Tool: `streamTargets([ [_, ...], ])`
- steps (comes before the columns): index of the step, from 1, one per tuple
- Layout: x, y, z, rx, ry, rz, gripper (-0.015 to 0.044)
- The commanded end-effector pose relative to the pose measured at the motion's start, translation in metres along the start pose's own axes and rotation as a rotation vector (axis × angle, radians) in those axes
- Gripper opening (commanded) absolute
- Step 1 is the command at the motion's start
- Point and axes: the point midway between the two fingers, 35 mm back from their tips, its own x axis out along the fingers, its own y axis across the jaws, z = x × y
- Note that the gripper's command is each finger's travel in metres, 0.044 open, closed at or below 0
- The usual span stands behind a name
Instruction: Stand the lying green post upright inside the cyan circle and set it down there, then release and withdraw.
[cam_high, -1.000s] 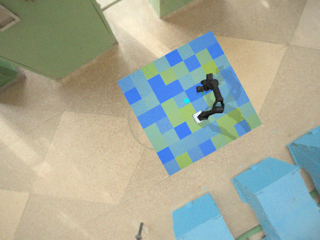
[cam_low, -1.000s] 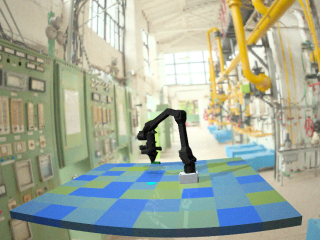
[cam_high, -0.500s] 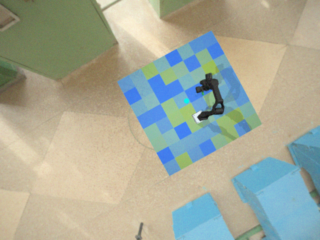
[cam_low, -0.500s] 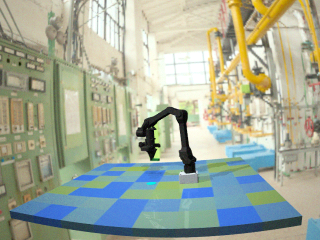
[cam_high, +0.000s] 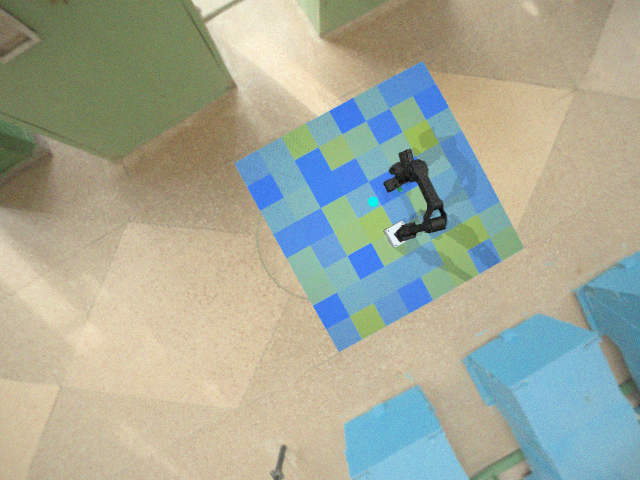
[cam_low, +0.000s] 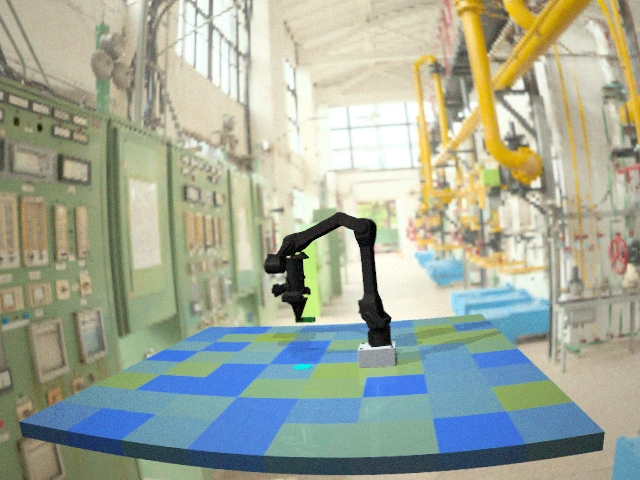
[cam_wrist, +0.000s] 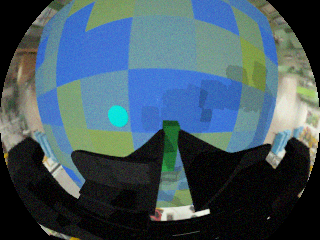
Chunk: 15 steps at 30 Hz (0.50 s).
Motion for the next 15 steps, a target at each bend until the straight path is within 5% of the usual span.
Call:
streamTargets([
  [1,-0.001,0.014,-0.002,-0.084,0.005,-0.001,0.0023],
  [15,-0.006,0.057,-0.005,-0.339,0.005,0.004,0.0023],
])
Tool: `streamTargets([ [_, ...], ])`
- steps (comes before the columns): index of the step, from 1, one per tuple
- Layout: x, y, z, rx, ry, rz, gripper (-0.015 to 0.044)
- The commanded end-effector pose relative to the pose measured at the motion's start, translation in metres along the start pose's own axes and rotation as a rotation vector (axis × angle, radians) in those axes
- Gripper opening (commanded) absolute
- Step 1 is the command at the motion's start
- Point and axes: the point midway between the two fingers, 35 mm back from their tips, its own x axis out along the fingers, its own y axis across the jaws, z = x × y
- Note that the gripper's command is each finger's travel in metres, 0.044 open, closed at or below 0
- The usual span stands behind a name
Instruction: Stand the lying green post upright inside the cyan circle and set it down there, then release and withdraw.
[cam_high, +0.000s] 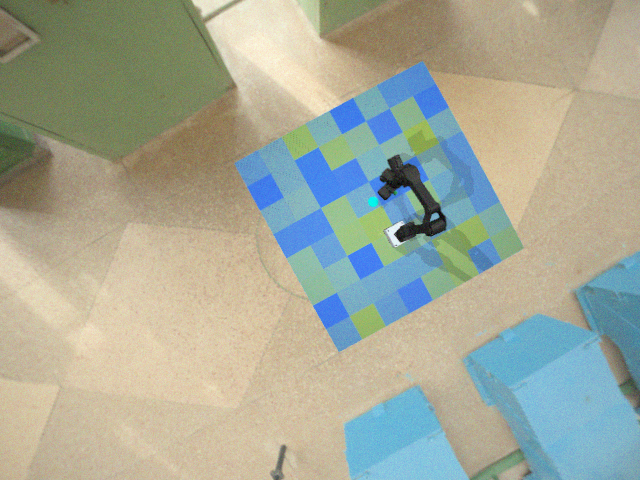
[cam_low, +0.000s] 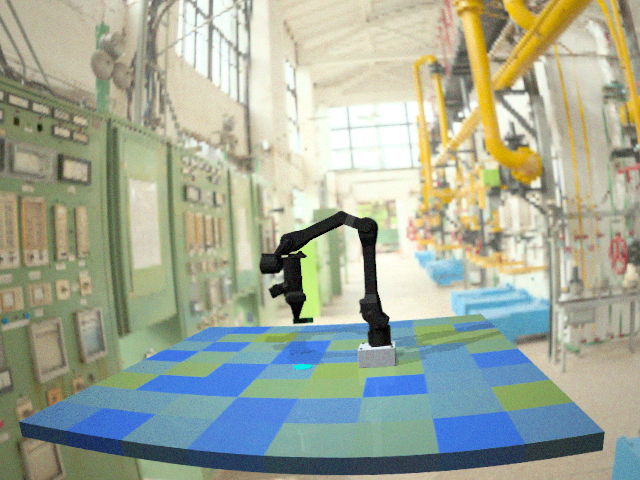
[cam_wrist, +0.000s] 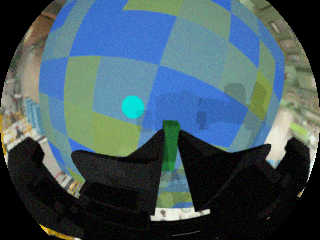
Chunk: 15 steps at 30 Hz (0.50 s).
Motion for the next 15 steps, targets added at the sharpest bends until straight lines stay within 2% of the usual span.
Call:
streamTargets([
  [1,-0.001,0.013,-0.001,-0.084,0.004,-0.001,0.0023],
  [15,-0.005,0.055,0.0,-0.339,0.004,0.002,0.0023],
])
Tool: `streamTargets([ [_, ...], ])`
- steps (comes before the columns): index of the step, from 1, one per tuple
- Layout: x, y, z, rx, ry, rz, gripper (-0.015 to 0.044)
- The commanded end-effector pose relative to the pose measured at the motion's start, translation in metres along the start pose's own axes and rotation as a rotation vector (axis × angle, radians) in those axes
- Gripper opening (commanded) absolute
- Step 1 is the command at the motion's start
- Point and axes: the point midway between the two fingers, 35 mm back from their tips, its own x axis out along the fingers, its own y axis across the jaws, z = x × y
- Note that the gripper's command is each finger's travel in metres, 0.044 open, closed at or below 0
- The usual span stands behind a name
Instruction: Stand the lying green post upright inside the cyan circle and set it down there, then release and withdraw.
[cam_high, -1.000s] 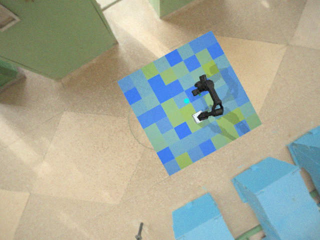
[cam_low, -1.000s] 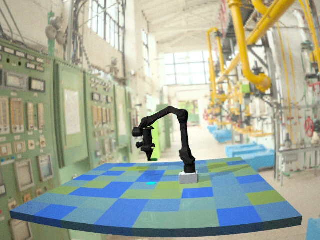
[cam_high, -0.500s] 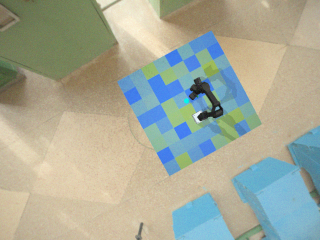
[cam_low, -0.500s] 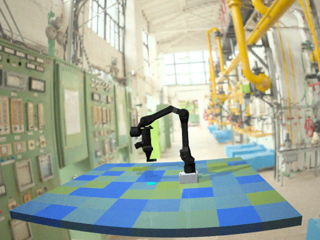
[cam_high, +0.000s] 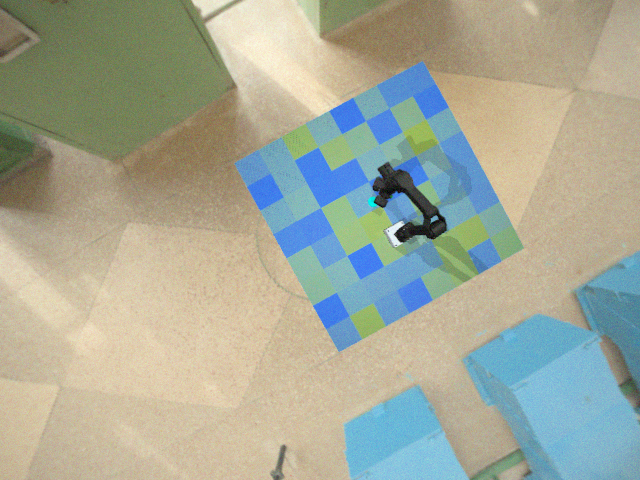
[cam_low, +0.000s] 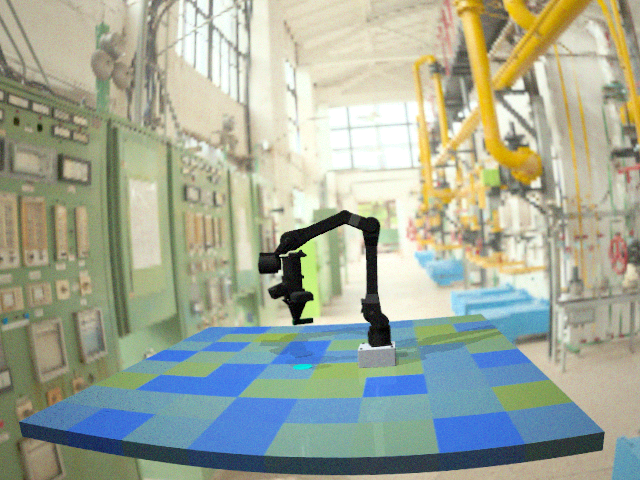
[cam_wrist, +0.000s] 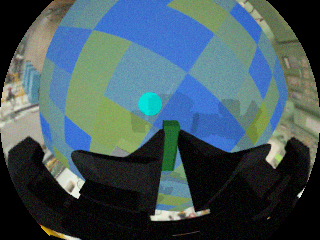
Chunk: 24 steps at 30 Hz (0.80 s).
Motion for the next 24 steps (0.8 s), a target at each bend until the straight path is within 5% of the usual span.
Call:
streamTargets([
  [1,-0.001,0.013,0.001,-0.085,0.005,-0.001,0.0023],
  [24,0.004,0.036,0.007,-0.209,-0.055,0.04,0.0023],
])
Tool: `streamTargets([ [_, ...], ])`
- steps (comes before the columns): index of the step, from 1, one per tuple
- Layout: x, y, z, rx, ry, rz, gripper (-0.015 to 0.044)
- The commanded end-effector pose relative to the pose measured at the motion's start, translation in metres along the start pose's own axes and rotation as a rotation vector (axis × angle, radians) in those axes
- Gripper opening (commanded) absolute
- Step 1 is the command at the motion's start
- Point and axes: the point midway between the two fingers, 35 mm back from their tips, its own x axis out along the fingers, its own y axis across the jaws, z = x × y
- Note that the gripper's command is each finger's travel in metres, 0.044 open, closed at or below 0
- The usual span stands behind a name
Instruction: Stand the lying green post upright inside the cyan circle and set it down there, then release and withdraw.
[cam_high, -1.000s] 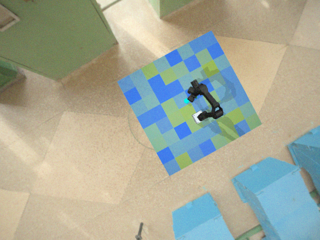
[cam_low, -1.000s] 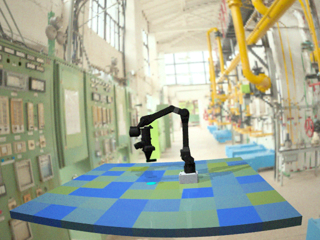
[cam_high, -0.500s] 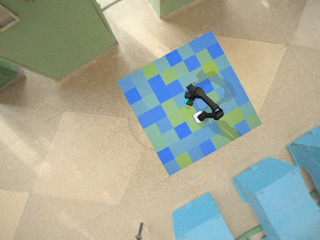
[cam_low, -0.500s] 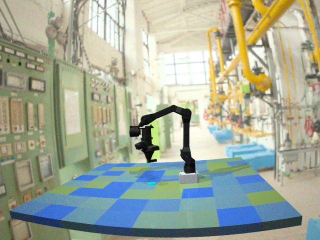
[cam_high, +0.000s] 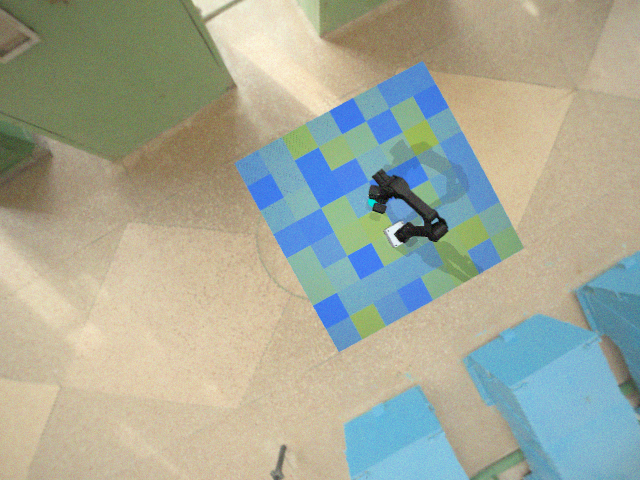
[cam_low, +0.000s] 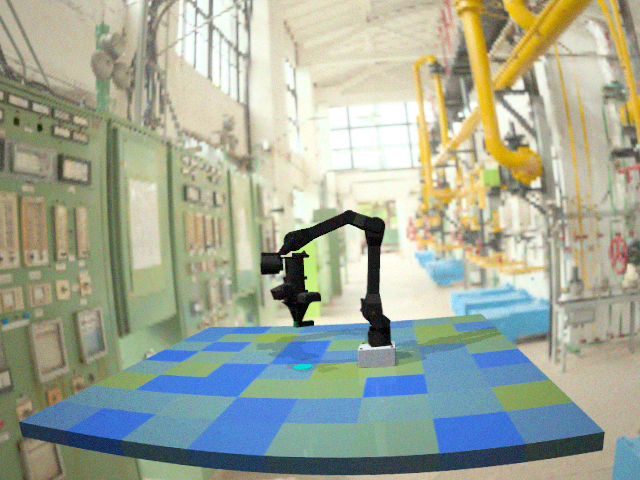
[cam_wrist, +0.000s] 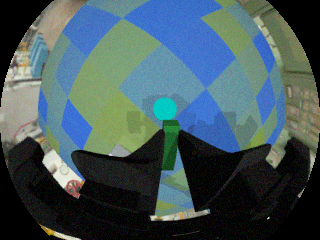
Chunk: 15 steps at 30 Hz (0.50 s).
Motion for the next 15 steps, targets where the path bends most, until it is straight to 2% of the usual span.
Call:
streamTargets([
  [1,0.0035,0.0006,0.0001,0.008,-0.03,0.017,0.0023],
  [15,0.0124,-0.0016,0.0032,0.048,-0.127,0.06,0.0023],
])
